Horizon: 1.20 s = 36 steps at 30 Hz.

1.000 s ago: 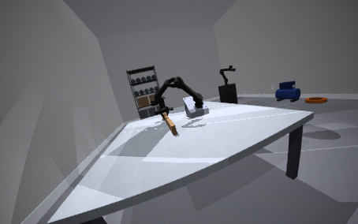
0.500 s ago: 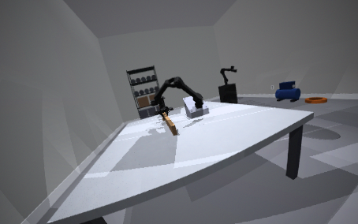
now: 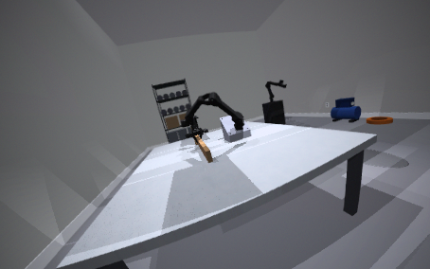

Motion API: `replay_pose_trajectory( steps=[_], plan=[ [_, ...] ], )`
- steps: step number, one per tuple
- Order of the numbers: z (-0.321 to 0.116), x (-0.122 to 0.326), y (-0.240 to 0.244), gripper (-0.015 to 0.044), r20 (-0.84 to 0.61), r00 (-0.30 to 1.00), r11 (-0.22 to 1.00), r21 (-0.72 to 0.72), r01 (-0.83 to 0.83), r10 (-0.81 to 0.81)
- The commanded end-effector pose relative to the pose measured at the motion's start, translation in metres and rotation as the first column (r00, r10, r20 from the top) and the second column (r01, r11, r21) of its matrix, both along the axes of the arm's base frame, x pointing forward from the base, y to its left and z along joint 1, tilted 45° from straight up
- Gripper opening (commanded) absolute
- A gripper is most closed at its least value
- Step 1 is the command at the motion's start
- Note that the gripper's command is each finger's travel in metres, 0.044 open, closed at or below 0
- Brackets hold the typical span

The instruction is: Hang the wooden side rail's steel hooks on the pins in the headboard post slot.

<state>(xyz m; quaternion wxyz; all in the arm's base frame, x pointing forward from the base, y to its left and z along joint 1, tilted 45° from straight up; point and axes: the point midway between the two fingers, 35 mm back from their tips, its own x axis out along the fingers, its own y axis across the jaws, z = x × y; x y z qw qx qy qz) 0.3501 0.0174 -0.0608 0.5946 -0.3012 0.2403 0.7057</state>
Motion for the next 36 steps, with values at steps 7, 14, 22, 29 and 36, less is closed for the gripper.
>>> replay_pose_trajectory(
  steps=[7, 14, 22, 29, 36],
  plan=[
    [-0.0008, 0.0018, -0.0066, 0.0, 0.006, 1.0, 1.0, -0.004, 0.011, -0.011],
    [-0.0008, 0.0023, -0.0074, 0.0, 0.006, 1.0, 1.0, -0.004, 0.011, -0.011],
    [-0.0011, 0.0015, -0.0084, 0.0, 0.006, 1.0, 1.0, -0.004, 0.011, -0.011],
    [-0.0023, 0.001, -0.0086, 0.0, 0.006, 1.0, 1.0, -0.004, 0.011, -0.011],
    [-0.0032, 0.0016, -0.0086, 0.0, 0.006, 1.0, 1.0, -0.004, 0.011, -0.011]
  ],
)
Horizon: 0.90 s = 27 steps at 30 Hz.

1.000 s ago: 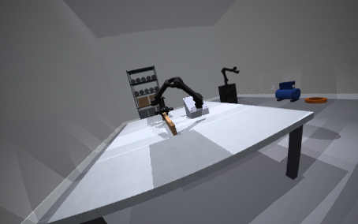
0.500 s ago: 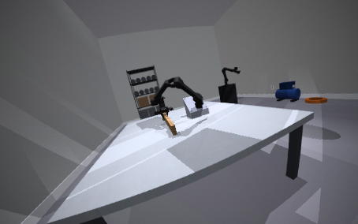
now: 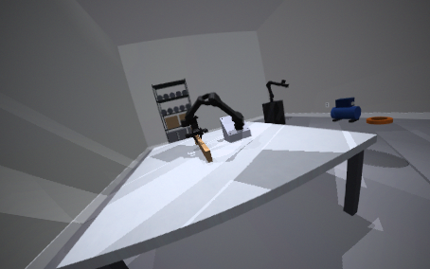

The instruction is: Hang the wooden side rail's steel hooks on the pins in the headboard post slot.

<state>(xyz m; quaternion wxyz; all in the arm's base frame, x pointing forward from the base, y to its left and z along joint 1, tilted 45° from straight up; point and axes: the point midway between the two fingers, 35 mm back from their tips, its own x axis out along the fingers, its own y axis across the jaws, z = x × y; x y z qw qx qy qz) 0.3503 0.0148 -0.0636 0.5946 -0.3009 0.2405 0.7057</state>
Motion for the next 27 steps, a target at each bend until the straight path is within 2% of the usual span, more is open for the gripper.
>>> replay_pose_trajectory(
  steps=[1, 27],
  plan=[
    [-0.0004, 0.0015, -0.0062, 0.0, 0.007, 1.0, 1.0, -0.005, 0.011, -0.011],
    [-0.0017, 0.0013, -0.0086, 0.0, 0.007, 1.0, 1.0, -0.005, 0.011, -0.011]
  ],
)
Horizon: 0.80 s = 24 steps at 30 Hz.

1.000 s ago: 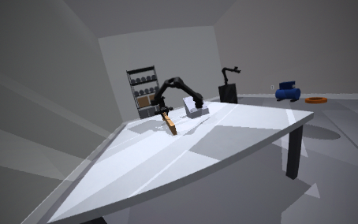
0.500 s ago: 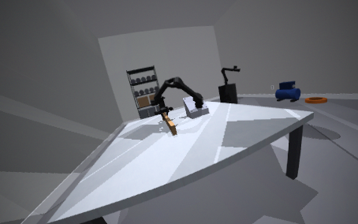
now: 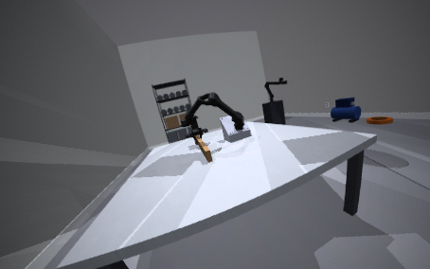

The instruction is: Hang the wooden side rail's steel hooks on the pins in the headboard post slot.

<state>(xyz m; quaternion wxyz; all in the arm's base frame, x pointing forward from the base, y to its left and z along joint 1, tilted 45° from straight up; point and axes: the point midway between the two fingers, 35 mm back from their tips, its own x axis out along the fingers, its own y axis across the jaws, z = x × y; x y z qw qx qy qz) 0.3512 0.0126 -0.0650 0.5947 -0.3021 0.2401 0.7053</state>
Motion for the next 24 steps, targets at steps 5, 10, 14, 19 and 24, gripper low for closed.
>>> replay_pose_trajectory(
  steps=[5, 10, 14, 19, 24],
  plan=[
    [-0.001, 0.0009, -0.0063, 0.0, 0.005, 1.0, 1.0, -0.004, 0.011, -0.011],
    [-0.0012, 0.0013, -0.0066, 0.0, 0.005, 1.0, 1.0, -0.004, 0.011, -0.011],
    [-0.0012, 0.0017, -0.007, 0.0, 0.005, 1.0, 1.0, -0.004, 0.011, -0.011],
    [-0.0011, 0.0018, -0.0077, 0.0, 0.005, 1.0, 1.0, -0.004, 0.011, -0.011],
    [-0.0012, 0.0014, -0.0085, 0.0, 0.005, 1.0, 1.0, -0.004, 0.011, -0.011]
  ],
)
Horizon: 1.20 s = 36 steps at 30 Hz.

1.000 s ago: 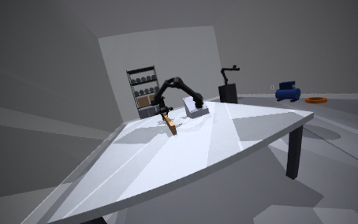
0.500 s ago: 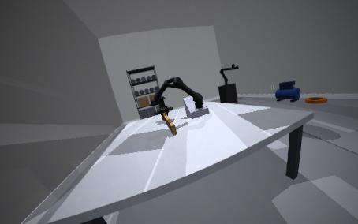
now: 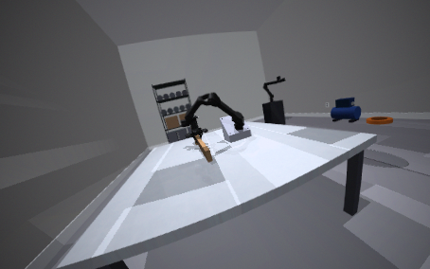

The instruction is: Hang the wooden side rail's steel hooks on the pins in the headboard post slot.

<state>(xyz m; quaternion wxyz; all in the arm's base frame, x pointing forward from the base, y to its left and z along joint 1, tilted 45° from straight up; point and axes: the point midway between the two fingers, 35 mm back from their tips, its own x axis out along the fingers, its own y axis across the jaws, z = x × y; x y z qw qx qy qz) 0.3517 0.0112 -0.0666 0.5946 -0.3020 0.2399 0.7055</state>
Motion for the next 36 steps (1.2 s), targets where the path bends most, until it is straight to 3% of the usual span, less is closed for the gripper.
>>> replay_pose_trajectory(
  steps=[1, 36],
  plan=[
    [0.0003, 0.0007, -0.0071, 0.0, 0.005, 1.0, 1.0, -0.004, 0.011, -0.011],
    [-0.0028, 0.0006, -0.0091, 0.0, 0.005, 1.0, 1.0, -0.005, 0.011, -0.011]
  ],
)
